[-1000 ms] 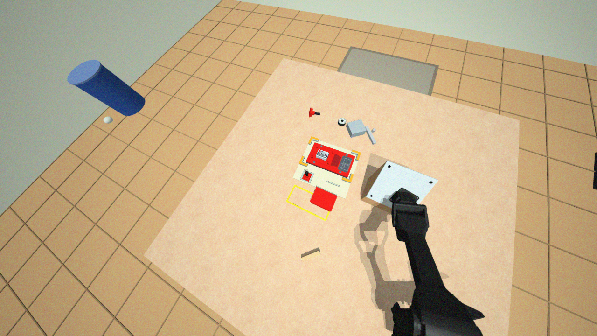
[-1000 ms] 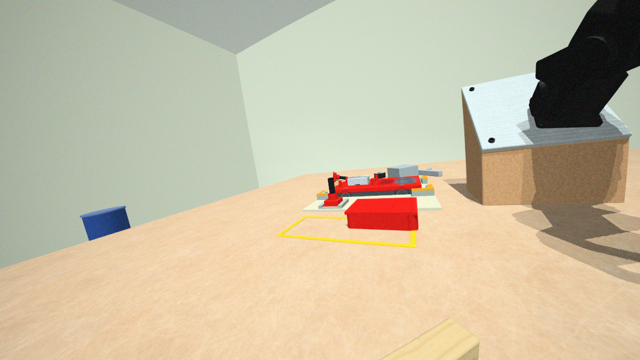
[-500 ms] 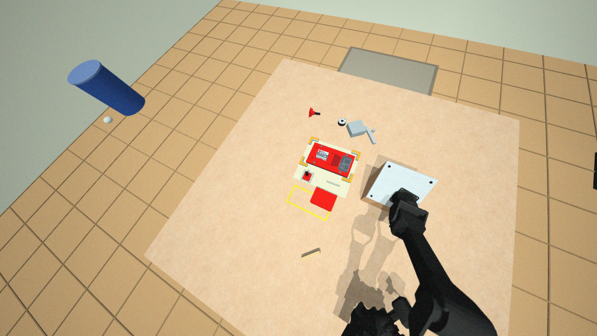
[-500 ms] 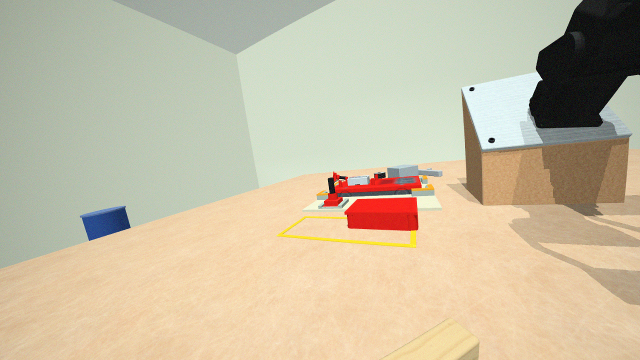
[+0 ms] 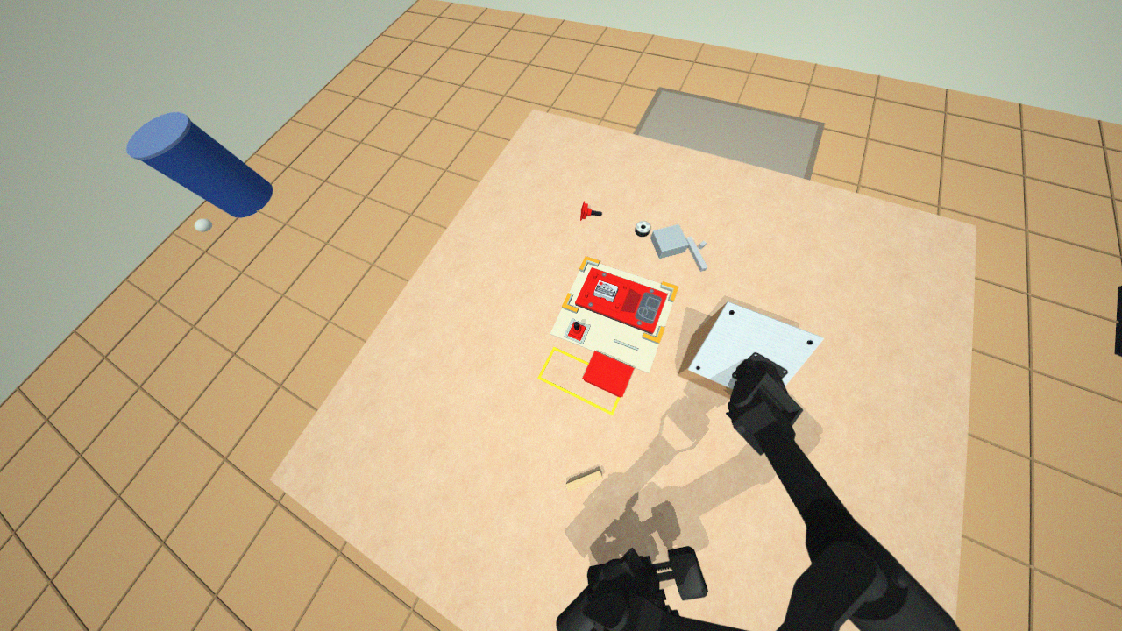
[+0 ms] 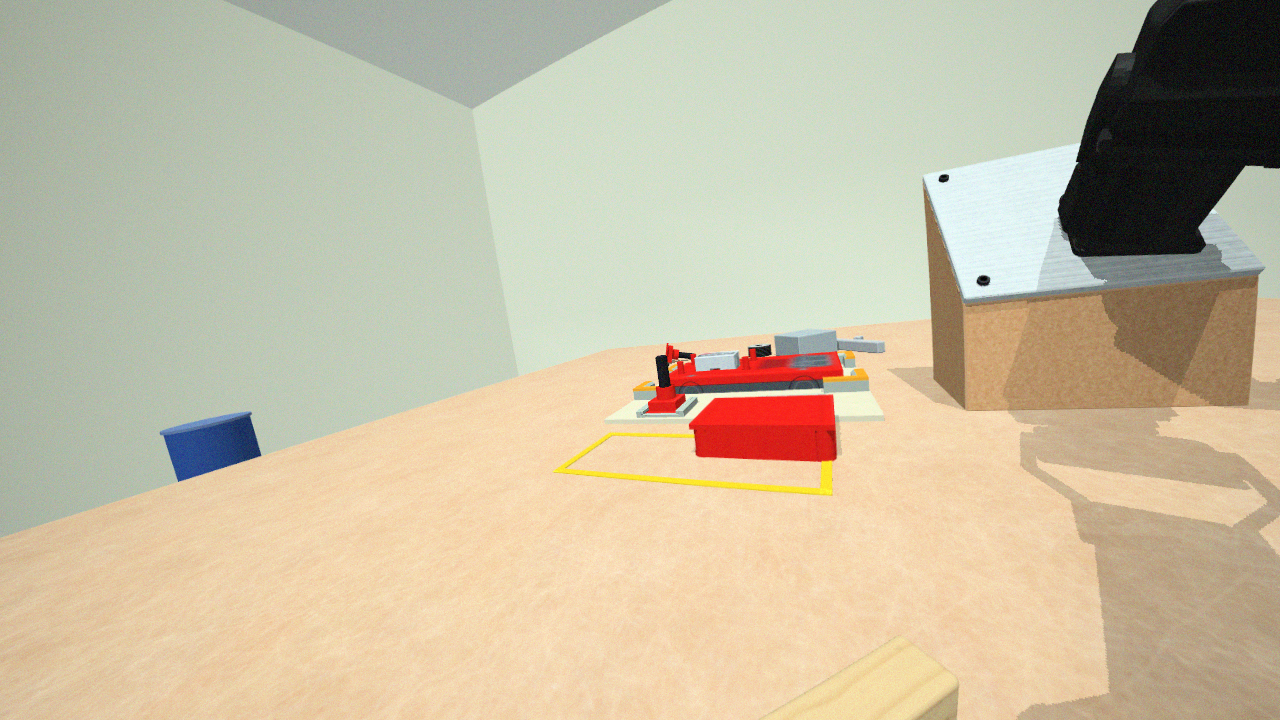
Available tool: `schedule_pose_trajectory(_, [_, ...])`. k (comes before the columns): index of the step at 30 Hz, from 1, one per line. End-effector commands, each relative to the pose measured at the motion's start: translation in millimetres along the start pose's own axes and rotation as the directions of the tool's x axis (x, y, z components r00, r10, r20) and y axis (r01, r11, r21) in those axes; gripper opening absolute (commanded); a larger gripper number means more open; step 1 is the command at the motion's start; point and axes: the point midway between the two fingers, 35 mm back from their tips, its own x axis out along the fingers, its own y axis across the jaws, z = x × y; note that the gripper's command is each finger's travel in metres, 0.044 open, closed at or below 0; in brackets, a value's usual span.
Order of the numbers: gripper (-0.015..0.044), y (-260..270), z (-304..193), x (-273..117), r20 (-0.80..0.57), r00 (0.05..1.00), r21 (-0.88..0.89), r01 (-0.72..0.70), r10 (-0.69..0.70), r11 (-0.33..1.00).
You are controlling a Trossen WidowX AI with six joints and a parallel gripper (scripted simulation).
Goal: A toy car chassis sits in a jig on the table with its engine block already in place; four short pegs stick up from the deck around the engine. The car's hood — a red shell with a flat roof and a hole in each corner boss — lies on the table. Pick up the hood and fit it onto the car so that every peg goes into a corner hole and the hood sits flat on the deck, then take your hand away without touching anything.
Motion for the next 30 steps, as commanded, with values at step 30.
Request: schedule_pose_trajectory(30, [0.0440,19,-272,-155,-0.412,0.880,0.905,0.365,-0.238,-0.219])
